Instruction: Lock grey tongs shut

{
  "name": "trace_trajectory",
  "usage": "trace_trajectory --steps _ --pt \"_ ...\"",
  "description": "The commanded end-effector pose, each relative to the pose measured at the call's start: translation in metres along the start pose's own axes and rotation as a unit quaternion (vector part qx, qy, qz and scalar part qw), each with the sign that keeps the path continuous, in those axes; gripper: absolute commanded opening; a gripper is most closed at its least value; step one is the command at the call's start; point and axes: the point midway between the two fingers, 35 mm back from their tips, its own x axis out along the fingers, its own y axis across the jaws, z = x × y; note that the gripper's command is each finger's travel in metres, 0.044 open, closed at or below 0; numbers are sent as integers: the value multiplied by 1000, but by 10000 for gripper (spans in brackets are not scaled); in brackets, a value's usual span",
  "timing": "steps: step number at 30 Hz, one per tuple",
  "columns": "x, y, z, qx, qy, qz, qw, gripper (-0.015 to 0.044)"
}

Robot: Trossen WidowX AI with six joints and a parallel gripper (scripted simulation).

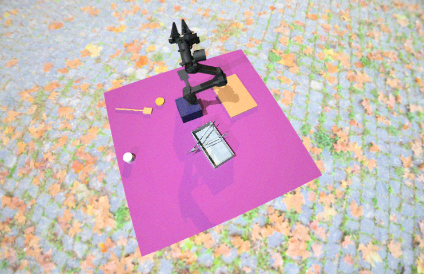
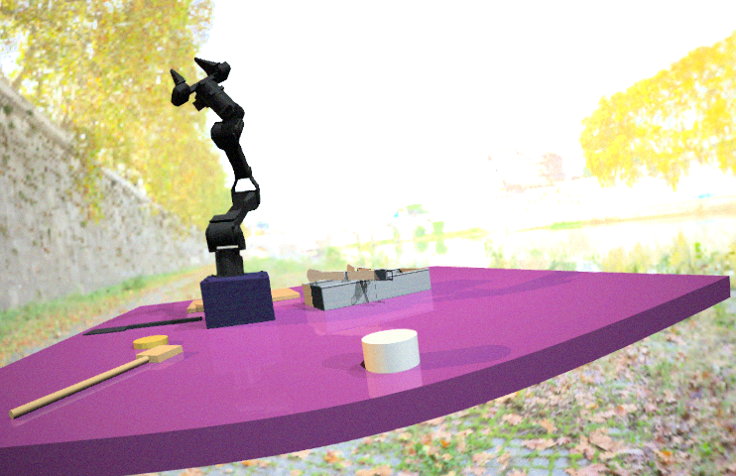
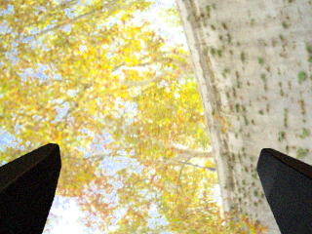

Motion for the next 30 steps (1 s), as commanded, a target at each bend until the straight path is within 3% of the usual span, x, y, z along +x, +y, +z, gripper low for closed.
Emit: trace_trajectory --steps 1,6,15,22,30 --pt "0 0 0 0 0 0 1000 426" --pt "2 -12 -24 -4 44 -17 999 440" --pt "-18 -47 -129 16 235 -65 970 440" --pt "-79 -68 -223 30 417 -118 901 440" --pt "-188 -67 -298 38 612 -154 774 440"
